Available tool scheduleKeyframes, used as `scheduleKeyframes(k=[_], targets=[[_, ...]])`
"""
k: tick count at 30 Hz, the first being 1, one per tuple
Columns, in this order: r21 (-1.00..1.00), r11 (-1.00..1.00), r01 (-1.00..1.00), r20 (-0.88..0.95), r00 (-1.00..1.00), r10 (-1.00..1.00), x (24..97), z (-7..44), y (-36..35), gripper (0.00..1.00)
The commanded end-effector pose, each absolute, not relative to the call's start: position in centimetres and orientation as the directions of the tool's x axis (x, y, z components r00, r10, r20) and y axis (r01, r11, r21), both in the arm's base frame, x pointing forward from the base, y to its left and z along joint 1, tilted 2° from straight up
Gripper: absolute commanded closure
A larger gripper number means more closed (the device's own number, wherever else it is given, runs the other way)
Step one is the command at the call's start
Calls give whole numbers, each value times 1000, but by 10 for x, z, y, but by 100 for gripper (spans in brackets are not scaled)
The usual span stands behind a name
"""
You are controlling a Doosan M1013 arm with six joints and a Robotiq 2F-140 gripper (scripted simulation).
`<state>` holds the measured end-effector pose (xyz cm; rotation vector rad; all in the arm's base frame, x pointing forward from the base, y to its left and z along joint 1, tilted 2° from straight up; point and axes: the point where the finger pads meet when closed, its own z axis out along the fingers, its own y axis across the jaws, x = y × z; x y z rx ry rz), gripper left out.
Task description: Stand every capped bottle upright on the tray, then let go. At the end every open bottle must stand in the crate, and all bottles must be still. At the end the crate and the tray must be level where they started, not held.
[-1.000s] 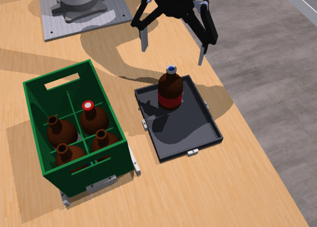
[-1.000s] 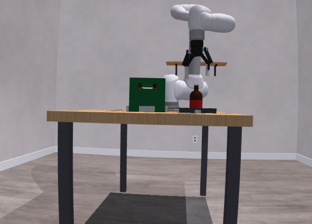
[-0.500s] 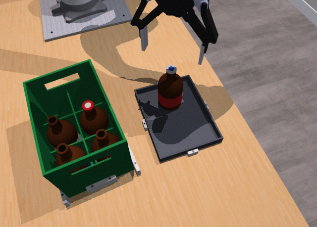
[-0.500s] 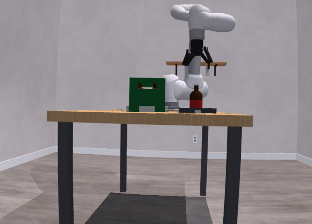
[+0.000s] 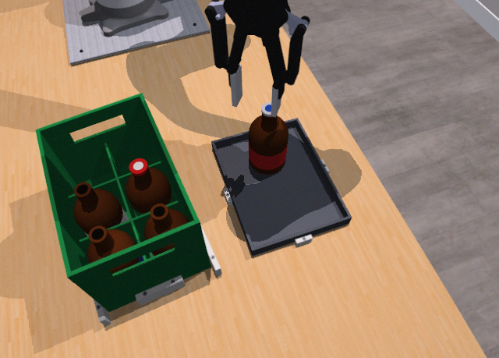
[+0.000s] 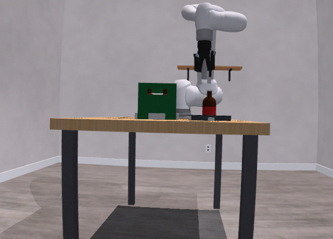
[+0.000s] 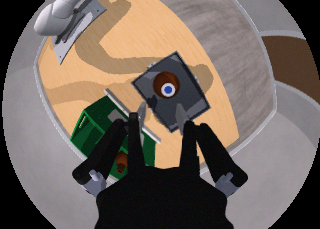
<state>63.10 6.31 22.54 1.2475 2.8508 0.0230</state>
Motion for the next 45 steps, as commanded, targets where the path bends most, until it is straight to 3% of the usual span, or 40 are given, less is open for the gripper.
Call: scheduleKeyframes(k=[1, 45], targets=[[20, 683, 730, -22, -683, 730, 636, 226, 52, 62], [21, 681, 732, -23, -681, 732, 638, 230, -59, 62]])
